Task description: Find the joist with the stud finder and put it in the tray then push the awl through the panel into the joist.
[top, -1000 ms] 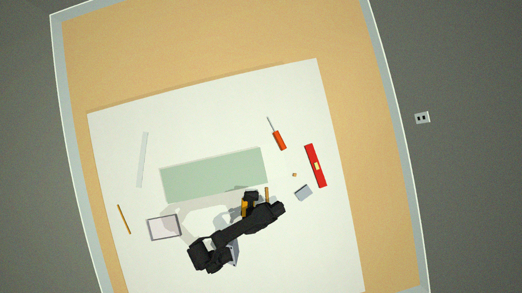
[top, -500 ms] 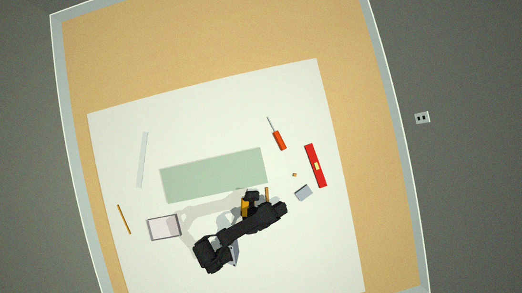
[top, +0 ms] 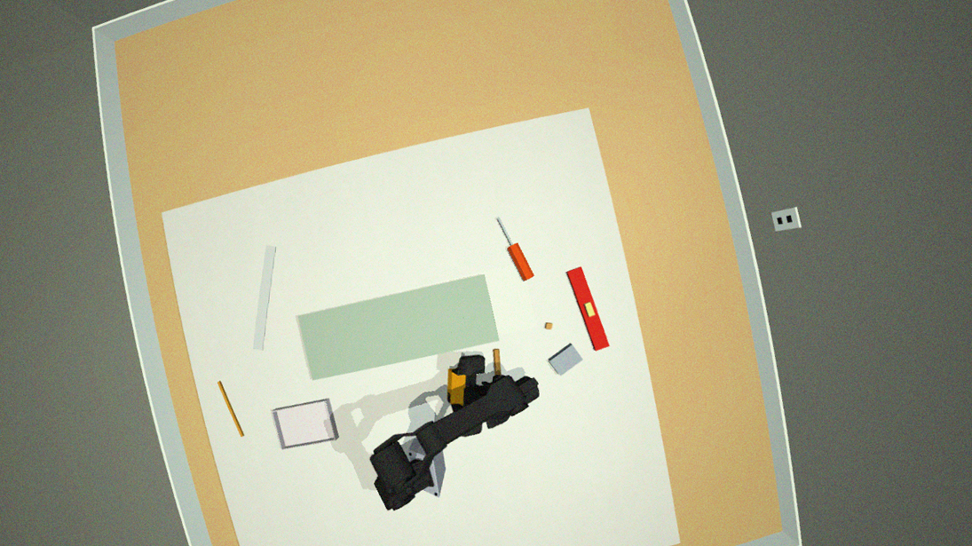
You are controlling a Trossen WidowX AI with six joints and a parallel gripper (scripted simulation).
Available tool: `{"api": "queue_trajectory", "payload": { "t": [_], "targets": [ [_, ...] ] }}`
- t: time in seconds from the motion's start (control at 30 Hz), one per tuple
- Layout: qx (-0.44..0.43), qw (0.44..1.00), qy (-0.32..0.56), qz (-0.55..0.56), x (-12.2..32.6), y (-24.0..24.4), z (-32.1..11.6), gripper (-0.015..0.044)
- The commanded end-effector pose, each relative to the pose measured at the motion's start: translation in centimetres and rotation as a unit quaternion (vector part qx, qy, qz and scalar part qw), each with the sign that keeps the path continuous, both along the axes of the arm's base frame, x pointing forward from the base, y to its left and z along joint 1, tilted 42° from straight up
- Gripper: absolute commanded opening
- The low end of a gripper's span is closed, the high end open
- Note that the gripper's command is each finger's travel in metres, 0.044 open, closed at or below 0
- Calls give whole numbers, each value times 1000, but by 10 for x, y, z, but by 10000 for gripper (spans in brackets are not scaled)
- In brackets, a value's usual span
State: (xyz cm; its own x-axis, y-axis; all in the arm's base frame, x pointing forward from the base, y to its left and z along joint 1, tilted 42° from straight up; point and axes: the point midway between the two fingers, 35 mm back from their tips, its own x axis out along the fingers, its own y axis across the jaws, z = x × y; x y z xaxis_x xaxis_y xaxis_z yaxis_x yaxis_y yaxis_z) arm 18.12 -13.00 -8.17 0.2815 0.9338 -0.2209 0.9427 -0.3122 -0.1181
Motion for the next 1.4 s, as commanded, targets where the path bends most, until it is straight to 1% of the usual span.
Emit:
{"api": "queue_trajectory", "payload": {
  "t": [0.0, 0.17, 0.37, 0.43, 0.67, 1.1, 1.37],
  "targets": [
    [7, 1000, -5, -5, 1, -2, 0, 0],
    [7, 1000, -3, -2, 1, 1, 3, 0],
    [21, 1000, -12, -8, 9, 15, 34, 0],
    [22, 1000, -13, -8, 10, 17, 38, 0],
    [22, 1000, -13, -8, 10, 18, 36, 0],
    [21, 1000, -13, -5, 13, 36, 14, 0],
    [20, 1000, -14, -2, 6, 42, 10, 0]
  ]
}}
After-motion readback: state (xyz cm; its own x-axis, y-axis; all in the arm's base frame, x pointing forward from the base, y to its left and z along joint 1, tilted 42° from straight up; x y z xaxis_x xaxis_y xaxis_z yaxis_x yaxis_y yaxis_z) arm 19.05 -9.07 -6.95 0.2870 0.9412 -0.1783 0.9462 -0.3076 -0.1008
